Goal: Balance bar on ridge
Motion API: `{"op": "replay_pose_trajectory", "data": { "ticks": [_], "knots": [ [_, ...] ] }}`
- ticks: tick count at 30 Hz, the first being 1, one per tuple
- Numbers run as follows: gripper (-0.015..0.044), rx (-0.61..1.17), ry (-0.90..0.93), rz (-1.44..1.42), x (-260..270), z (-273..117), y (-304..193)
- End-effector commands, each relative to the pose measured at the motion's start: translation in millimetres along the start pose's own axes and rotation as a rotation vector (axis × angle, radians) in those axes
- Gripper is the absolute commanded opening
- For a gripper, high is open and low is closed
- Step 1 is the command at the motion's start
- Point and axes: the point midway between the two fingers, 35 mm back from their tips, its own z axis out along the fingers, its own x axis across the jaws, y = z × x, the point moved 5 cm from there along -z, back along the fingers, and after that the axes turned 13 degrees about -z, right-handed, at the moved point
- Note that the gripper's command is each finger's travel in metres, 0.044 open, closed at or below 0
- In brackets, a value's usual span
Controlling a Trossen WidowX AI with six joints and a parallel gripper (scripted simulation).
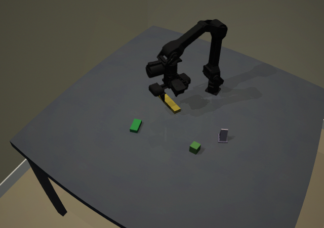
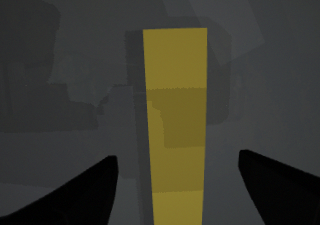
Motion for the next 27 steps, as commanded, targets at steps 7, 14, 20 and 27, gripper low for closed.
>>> {"op": "replay_pose_trajectory", "data": {
  "ticks": [7,14,20,27],
  "knots": [
    [0.0315,0.004,-0.001,-0.005,-0.7,12.9,-0.6],
    [0.0315,0.004,-0.001,-0.005,-0.5,24.4,-0.6],
    [0.0315,0.004,-0.001,-0.005,-0.3,26.7,-0.6],
    [0.0315,0.004,-0.001,-0.005,-0.3,26.7,-0.6]
  ]
}}
